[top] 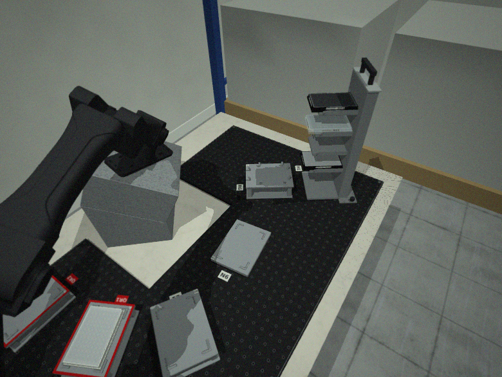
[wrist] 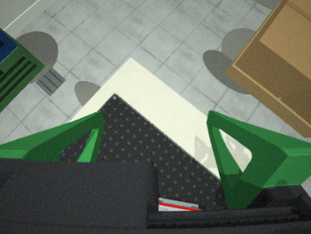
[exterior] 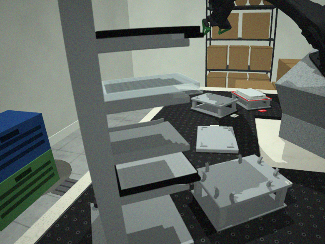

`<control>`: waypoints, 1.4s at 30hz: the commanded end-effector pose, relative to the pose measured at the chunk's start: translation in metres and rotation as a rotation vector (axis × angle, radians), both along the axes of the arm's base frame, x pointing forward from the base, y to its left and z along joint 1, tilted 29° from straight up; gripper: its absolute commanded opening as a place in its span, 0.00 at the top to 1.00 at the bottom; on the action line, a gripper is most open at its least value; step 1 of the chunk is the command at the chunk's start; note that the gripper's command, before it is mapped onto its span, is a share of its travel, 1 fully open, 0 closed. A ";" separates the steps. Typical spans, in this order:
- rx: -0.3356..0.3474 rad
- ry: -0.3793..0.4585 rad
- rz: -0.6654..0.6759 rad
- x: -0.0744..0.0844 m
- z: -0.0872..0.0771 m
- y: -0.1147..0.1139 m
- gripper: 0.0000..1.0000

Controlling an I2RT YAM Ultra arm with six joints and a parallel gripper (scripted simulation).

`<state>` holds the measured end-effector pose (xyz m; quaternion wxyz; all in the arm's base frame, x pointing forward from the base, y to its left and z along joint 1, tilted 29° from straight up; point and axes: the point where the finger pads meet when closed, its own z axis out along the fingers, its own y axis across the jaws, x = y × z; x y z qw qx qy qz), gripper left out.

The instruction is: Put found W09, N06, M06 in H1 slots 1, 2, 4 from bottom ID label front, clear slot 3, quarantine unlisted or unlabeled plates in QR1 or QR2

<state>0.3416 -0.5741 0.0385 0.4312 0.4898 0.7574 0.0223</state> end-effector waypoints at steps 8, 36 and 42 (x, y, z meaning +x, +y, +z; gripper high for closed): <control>-0.017 -0.007 -0.006 -0.002 0.009 -0.004 0.00; -0.002 0.049 0.131 0.025 0.033 0.046 1.00; 0.001 0.059 0.153 0.032 0.039 0.063 1.00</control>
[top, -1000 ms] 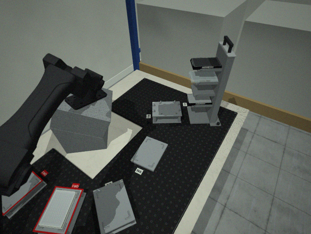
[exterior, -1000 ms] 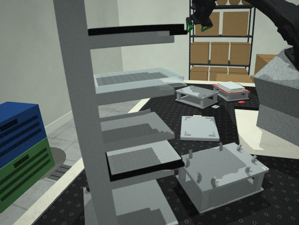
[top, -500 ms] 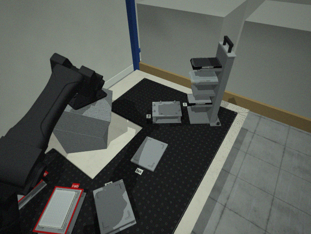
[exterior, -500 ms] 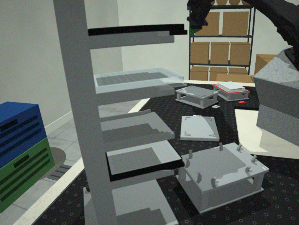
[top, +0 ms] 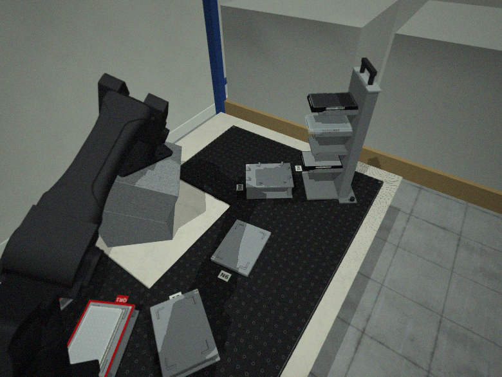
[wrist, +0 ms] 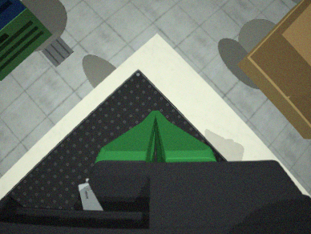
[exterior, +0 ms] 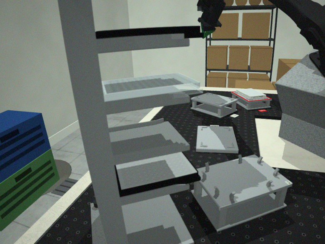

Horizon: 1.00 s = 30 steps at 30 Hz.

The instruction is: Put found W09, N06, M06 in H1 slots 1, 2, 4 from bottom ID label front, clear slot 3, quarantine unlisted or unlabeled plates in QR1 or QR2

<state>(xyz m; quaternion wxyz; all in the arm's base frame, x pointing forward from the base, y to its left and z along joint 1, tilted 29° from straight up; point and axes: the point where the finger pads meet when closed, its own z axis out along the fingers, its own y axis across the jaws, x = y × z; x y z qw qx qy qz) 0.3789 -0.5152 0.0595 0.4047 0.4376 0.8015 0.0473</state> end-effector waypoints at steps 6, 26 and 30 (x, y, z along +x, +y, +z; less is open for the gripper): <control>-0.012 0.026 0.049 0.003 0.022 0.022 1.00; -0.001 0.062 0.122 0.010 0.034 0.065 1.00; 0.005 0.074 0.180 0.018 0.037 0.083 1.00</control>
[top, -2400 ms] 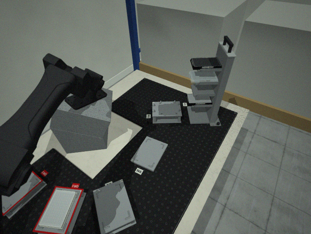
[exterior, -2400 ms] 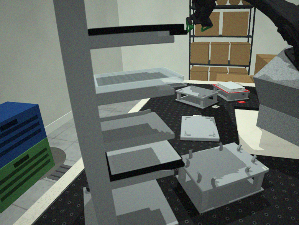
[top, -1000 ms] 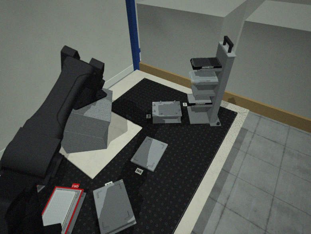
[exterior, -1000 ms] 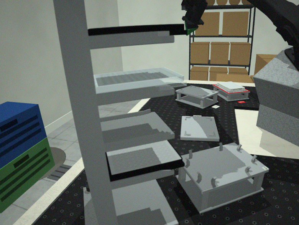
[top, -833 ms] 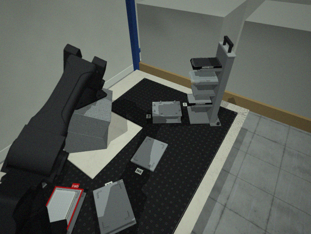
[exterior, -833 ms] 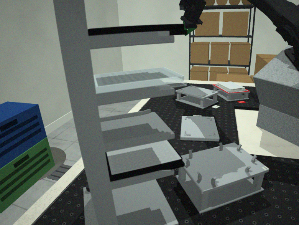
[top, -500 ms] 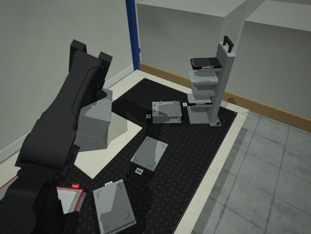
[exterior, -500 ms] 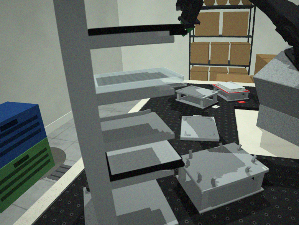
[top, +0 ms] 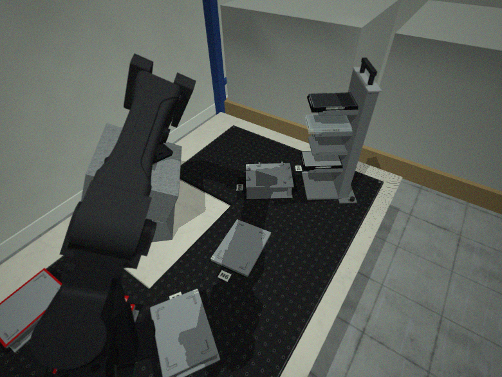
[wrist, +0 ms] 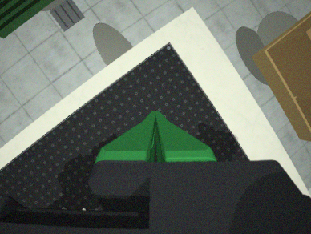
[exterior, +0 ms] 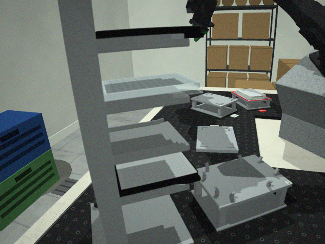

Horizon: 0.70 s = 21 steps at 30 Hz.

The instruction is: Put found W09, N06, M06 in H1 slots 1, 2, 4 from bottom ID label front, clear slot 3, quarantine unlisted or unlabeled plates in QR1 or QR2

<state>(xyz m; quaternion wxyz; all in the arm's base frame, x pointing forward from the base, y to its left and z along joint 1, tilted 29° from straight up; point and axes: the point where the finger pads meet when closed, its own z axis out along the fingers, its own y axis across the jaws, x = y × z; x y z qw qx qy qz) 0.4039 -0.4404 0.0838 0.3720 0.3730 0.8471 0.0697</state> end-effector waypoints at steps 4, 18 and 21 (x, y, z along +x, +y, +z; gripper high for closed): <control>-0.019 -0.002 0.010 0.001 0.019 0.019 1.00; -0.013 0.025 0.078 0.007 0.026 0.058 1.00; 0.003 0.050 0.109 0.003 0.024 0.071 1.00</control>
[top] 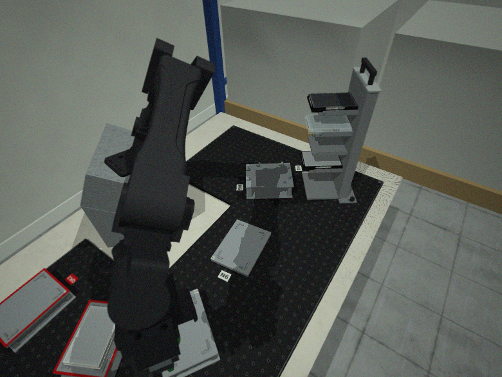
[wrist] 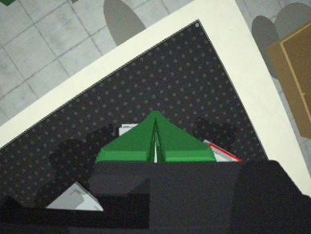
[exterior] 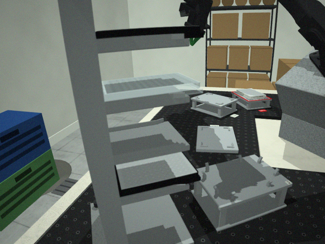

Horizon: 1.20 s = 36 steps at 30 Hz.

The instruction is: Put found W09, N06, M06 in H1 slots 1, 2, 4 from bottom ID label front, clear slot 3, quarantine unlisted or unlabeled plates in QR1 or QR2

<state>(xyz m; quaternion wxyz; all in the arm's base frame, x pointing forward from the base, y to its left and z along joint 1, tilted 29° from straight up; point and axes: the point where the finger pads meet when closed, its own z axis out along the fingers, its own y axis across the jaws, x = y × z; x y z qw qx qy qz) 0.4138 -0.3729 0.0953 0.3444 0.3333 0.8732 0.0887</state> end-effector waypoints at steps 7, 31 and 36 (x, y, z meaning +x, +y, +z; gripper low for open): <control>-0.016 0.016 0.046 -0.004 0.016 0.027 1.00; -0.002 0.067 0.195 -0.010 0.023 0.095 1.00; -0.018 0.055 0.181 -0.009 0.027 0.107 1.00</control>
